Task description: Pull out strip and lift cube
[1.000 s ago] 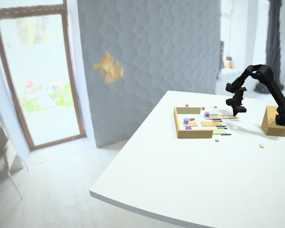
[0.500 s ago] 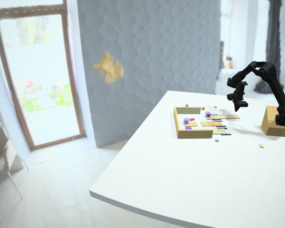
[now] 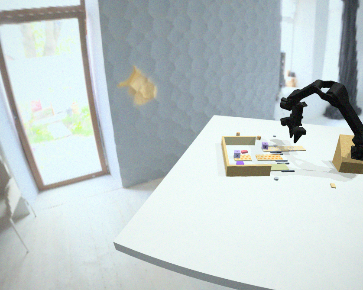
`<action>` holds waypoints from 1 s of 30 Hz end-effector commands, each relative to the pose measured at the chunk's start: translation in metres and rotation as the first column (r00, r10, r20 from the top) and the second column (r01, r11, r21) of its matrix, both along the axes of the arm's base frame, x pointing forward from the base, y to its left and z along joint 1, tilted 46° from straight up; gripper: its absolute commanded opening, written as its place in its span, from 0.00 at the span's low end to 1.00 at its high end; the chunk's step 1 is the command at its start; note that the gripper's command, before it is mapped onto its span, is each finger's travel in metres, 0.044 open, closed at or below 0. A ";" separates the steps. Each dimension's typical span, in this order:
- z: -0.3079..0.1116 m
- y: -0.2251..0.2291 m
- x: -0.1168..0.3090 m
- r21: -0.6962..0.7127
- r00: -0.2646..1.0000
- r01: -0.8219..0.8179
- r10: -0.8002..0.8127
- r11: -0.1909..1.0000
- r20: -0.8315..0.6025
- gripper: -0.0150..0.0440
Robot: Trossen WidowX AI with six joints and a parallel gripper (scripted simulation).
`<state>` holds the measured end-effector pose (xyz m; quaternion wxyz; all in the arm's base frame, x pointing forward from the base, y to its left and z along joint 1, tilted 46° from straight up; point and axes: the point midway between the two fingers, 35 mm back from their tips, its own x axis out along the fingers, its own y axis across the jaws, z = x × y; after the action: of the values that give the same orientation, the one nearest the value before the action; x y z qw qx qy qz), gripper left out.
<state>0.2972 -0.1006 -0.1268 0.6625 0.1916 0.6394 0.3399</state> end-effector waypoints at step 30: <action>0.037 0.022 0.122 0.009 1.000 0.006 -0.006 1.000 0.000 1.00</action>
<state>0.4087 -0.0823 -0.0907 0.6644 0.1918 0.6369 0.3408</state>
